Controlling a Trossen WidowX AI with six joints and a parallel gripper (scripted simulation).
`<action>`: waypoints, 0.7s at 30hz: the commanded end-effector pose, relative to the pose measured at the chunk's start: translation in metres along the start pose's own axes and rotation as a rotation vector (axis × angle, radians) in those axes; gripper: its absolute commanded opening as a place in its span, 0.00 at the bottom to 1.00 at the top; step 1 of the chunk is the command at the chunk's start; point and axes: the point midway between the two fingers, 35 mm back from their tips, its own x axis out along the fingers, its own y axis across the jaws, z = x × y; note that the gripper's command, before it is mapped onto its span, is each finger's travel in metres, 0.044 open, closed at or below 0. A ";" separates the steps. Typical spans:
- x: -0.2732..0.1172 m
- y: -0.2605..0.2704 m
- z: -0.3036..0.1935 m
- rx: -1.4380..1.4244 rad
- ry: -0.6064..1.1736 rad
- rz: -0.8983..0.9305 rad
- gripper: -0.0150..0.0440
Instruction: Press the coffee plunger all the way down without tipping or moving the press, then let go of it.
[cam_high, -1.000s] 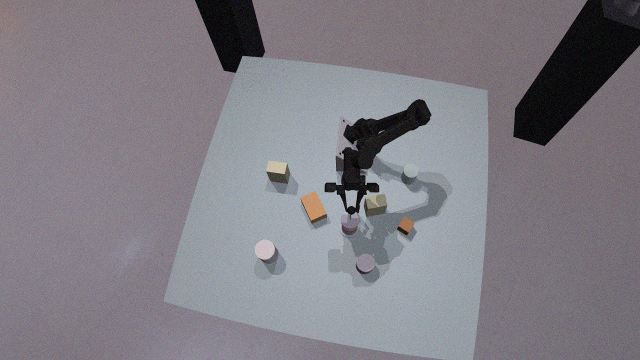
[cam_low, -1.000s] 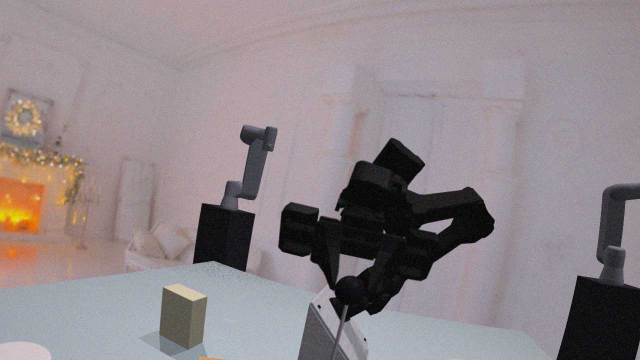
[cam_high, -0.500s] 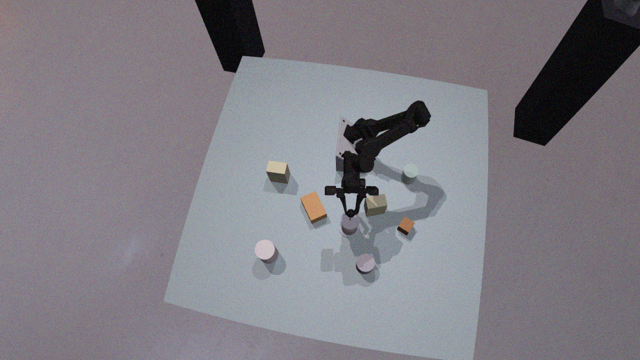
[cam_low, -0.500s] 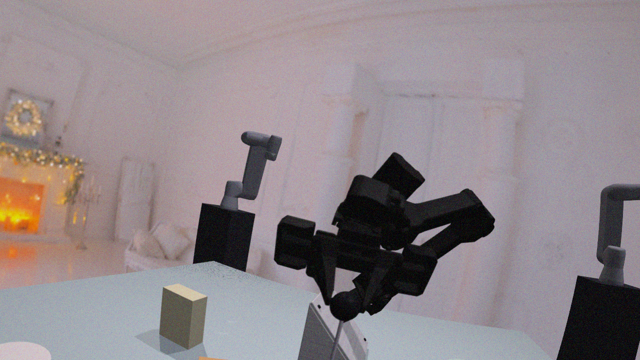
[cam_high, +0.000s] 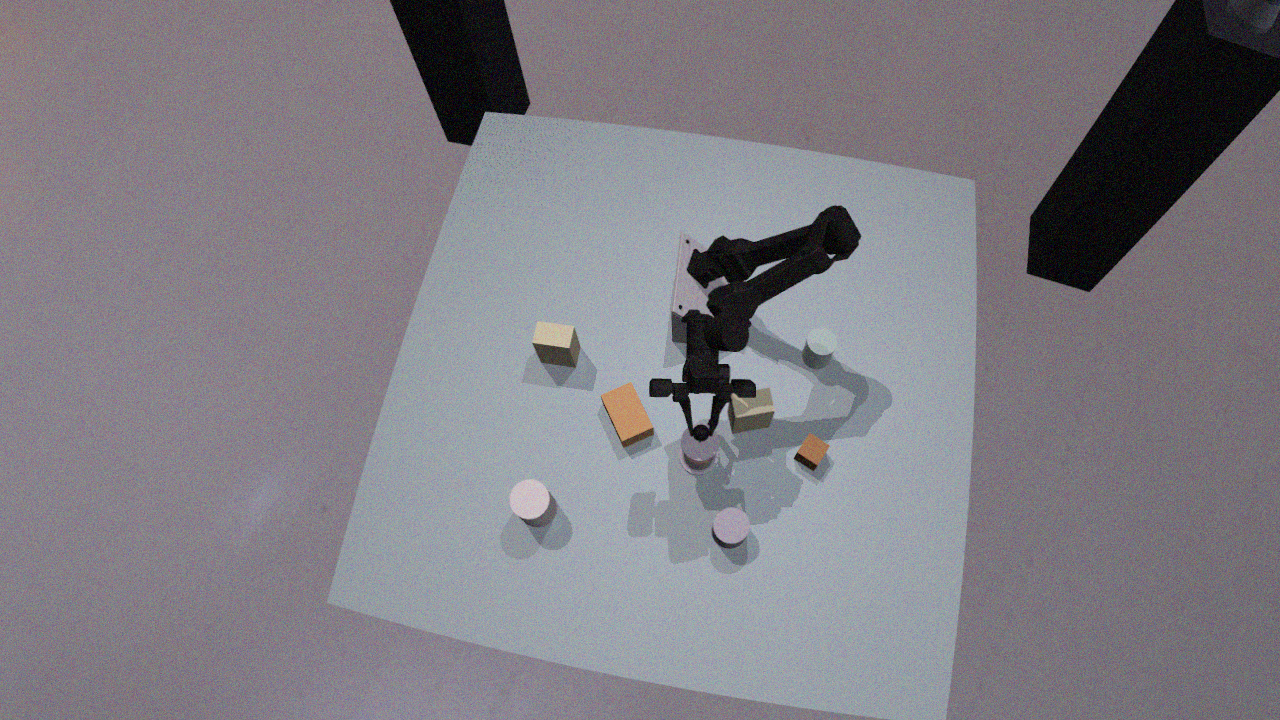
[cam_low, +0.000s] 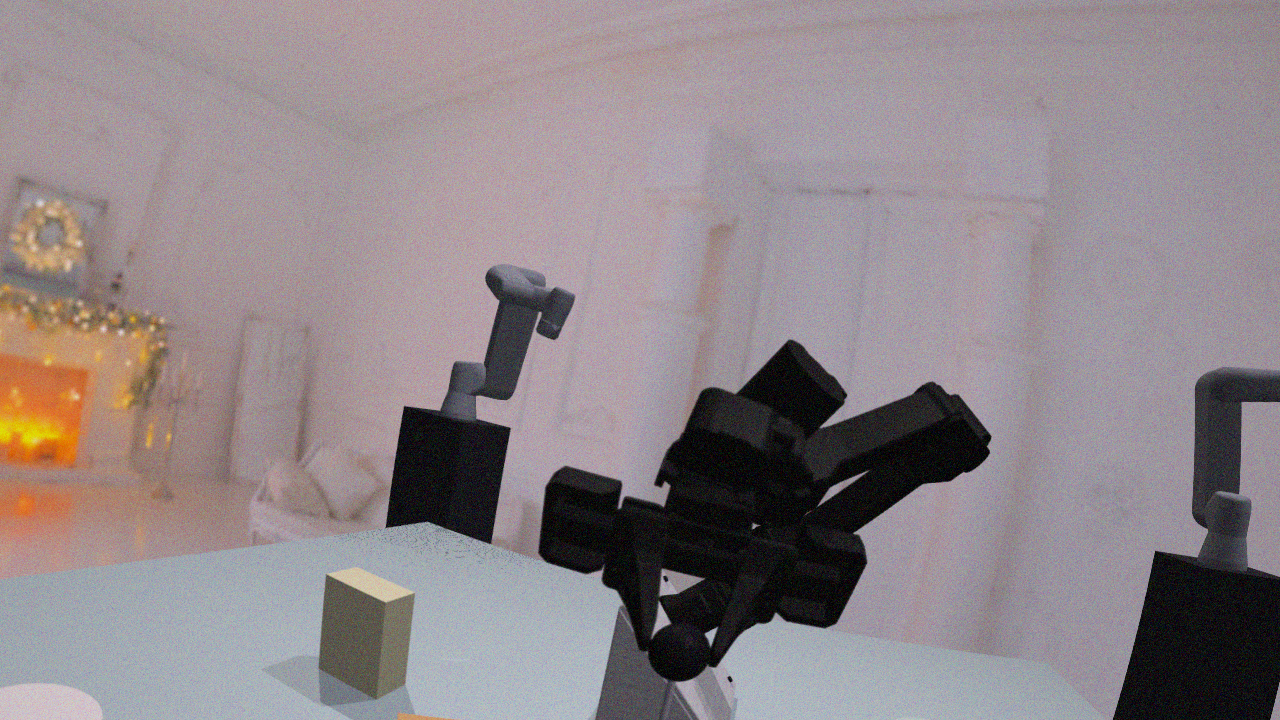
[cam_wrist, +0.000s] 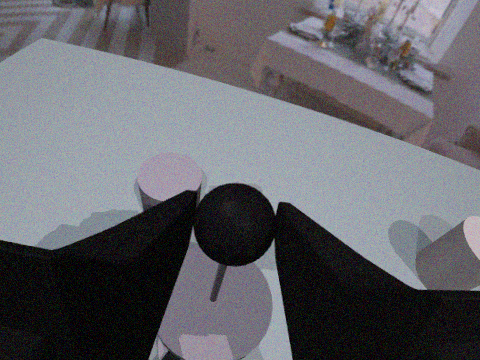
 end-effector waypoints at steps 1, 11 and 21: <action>0.010 -0.001 -0.030 0.046 0.065 0.007 0.46; 0.019 0.001 -0.042 0.047 0.061 0.009 0.46; 0.029 0.002 -0.043 0.048 0.059 0.012 0.46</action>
